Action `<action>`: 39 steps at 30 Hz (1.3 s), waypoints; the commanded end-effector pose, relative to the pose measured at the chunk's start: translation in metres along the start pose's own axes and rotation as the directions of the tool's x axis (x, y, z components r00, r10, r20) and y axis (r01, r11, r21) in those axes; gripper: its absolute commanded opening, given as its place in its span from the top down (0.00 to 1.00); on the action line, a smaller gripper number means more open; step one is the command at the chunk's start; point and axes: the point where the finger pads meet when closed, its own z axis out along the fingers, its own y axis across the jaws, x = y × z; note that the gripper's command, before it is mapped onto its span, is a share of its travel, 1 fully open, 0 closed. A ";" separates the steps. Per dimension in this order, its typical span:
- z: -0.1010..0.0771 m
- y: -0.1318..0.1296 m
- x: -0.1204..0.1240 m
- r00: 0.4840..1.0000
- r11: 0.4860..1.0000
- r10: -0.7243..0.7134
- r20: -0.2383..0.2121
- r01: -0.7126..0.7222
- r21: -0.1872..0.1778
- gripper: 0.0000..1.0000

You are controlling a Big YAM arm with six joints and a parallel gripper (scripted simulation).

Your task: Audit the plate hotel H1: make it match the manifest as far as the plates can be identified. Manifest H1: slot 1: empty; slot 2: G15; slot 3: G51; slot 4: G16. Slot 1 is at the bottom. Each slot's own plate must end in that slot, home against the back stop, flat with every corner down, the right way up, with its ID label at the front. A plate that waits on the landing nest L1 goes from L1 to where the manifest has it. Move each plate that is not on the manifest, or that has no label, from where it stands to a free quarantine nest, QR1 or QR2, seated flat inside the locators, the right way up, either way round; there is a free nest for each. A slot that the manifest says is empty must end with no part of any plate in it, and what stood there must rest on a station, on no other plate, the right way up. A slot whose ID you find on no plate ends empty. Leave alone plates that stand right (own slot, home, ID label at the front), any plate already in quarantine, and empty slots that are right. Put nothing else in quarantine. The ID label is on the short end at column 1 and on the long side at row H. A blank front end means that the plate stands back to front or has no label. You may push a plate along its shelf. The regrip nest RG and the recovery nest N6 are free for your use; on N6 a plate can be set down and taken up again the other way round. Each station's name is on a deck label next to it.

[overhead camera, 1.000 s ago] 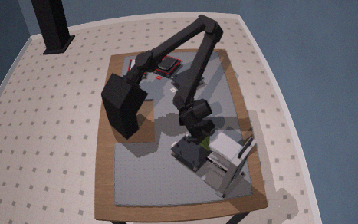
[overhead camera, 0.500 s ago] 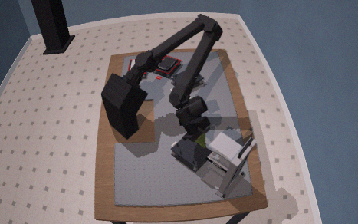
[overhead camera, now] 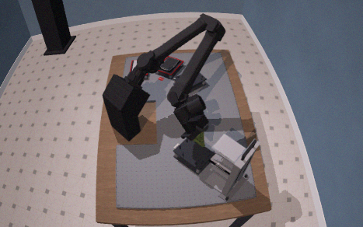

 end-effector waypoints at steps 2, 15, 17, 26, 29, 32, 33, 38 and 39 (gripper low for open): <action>-0.006 0.000 -0.010 0.999 1.000 -0.021 0.030 0.022 -0.003 1.00; -0.023 0.003 0.004 0.999 1.000 -0.027 0.035 0.027 -0.008 1.00; -0.024 0.002 0.005 0.999 1.000 -0.026 0.036 0.026 -0.007 1.00; -0.034 0.000 0.015 0.999 1.000 -0.022 0.037 0.022 -0.004 1.00; -0.040 -0.002 0.014 1.000 1.000 -0.008 0.025 0.008 0.006 1.00; -0.044 -0.001 0.005 0.999 1.000 -0.015 0.031 0.015 0.002 1.00; -0.047 -0.001 0.005 0.999 1.000 -0.013 0.029 0.013 0.003 1.00; -0.044 0.001 0.007 1.000 1.000 -0.013 0.020 0.013 -0.004 1.00; -0.044 0.001 0.007 1.000 1.000 -0.013 0.020 0.013 -0.004 1.00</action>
